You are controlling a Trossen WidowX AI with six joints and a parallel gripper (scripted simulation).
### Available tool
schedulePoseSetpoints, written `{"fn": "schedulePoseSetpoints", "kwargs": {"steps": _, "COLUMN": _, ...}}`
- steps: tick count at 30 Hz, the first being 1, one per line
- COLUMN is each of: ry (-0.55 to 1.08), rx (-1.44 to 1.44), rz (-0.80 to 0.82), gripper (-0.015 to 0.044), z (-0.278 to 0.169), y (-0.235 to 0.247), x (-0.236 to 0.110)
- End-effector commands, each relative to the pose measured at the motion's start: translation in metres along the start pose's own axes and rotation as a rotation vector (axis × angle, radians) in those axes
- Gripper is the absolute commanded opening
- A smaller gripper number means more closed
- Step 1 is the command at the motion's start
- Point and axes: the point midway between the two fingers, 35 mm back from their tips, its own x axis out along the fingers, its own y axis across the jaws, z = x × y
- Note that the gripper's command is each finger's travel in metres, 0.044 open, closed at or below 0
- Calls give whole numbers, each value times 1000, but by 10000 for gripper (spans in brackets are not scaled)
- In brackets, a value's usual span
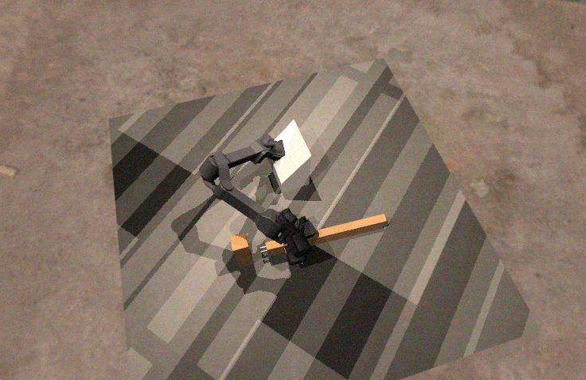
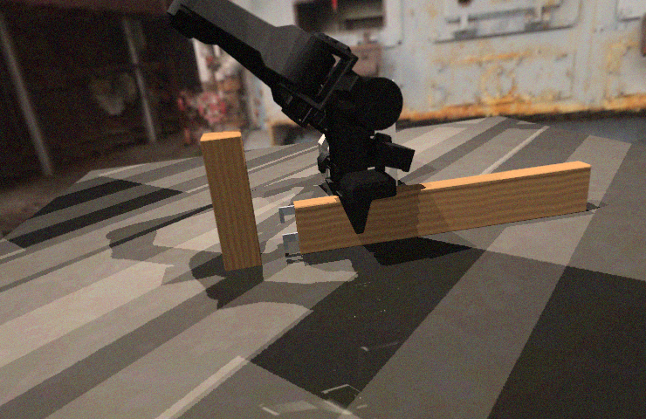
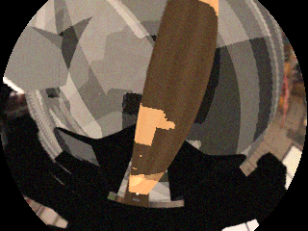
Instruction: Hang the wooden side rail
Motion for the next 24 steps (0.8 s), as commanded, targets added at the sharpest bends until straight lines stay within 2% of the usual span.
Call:
{"fn": "schedulePoseSetpoints", "kwargs": {"steps": 1, "ry": 0, "rx": -42, "rz": 5, "gripper": 0, "z": 0, "y": 0, "x": 0}}
{"fn": "schedulePoseSetpoints", "kwargs": {"steps": 24, "ry": 0, "rx": -42, "rz": 5, "gripper": 0, "z": 0, "y": 0, "x": -4}}
